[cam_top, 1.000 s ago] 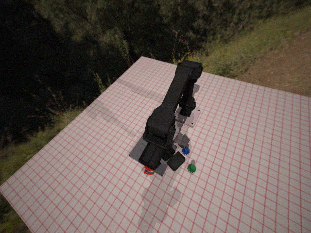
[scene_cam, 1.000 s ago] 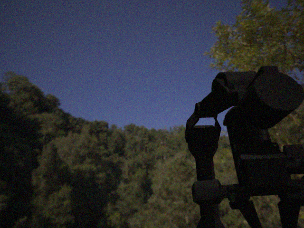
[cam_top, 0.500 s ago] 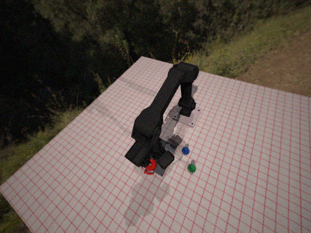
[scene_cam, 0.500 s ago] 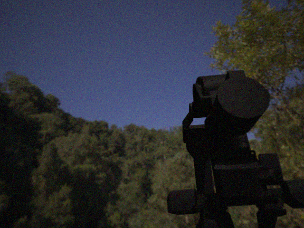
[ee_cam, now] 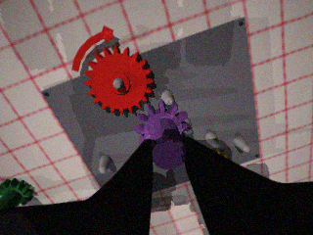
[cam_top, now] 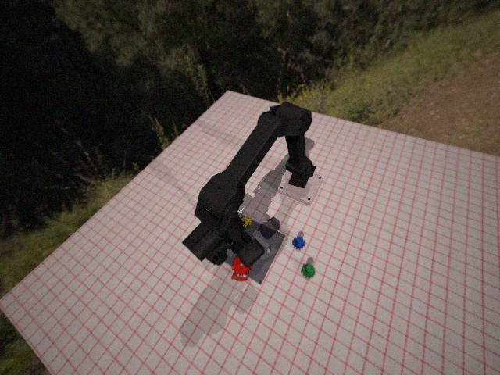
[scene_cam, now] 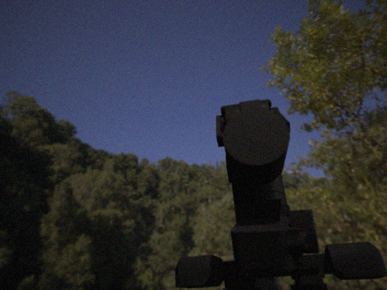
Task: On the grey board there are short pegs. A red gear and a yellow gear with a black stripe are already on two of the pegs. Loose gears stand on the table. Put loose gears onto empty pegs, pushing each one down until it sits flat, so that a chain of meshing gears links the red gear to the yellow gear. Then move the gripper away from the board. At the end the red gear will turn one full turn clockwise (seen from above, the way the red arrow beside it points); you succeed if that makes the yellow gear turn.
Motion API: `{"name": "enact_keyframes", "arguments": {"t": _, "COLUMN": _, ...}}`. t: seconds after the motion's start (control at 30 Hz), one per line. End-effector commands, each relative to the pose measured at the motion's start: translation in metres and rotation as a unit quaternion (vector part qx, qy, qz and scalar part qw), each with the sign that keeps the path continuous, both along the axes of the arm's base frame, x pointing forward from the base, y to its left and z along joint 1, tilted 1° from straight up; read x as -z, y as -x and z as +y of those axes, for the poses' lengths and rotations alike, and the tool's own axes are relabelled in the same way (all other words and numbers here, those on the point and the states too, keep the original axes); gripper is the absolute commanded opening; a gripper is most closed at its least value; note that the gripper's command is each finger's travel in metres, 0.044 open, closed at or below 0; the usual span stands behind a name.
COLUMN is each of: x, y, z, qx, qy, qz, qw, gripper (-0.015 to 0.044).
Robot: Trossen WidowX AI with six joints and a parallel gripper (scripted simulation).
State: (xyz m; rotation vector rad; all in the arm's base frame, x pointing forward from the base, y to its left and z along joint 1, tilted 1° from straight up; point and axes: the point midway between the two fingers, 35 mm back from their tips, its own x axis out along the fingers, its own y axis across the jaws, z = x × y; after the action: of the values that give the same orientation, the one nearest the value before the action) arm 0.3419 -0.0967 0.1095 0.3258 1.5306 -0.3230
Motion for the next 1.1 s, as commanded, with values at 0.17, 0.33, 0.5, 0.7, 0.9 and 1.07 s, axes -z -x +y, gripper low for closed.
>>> {"name": "enact_keyframes", "arguments": {"t": 0.17, "x": 0.0036, "y": -0.0024, "z": -0.0132, "qx": -0.003, "qy": -0.002, "qz": -0.003, "qw": 1.0, "gripper": 0.0}}
{"name": "enact_keyframes", "arguments": {"t": 0.33, "x": 0.0031, "y": -0.0026, "z": -0.0133, "qx": -0.003, "qy": -0.002, "qz": -0.003, "qw": 1.0, "gripper": 0.0}}
{"name": "enact_keyframes", "arguments": {"t": 0.5, "x": 0.0031, "y": -0.0026, "z": -0.0133, "qx": -0.003, "qy": -0.002, "qz": -0.003, "qw": 1.0, "gripper": 0.0}}
{"name": "enact_keyframes", "arguments": {"t": 0.7, "x": 0.0031, "y": -0.0026, "z": -0.0133, "qx": -0.003, "qy": -0.002, "qz": -0.003, "qw": 1.0, "gripper": 0.0}}
{"name": "enact_keyframes", "arguments": {"t": 0.9, "x": 0.0031, "y": -0.0026, "z": -0.0133, "qx": -0.003, "qy": -0.002, "qz": -0.003, "qw": 1.0, "gripper": 0.0}}
{"name": "enact_keyframes", "arguments": {"t": 1.07, "x": 0.0031, "y": -0.0026, "z": -0.0133, "qx": -0.003, "qy": -0.002, "qz": -0.003, "qw": 1.0, "gripper": 0.0}}
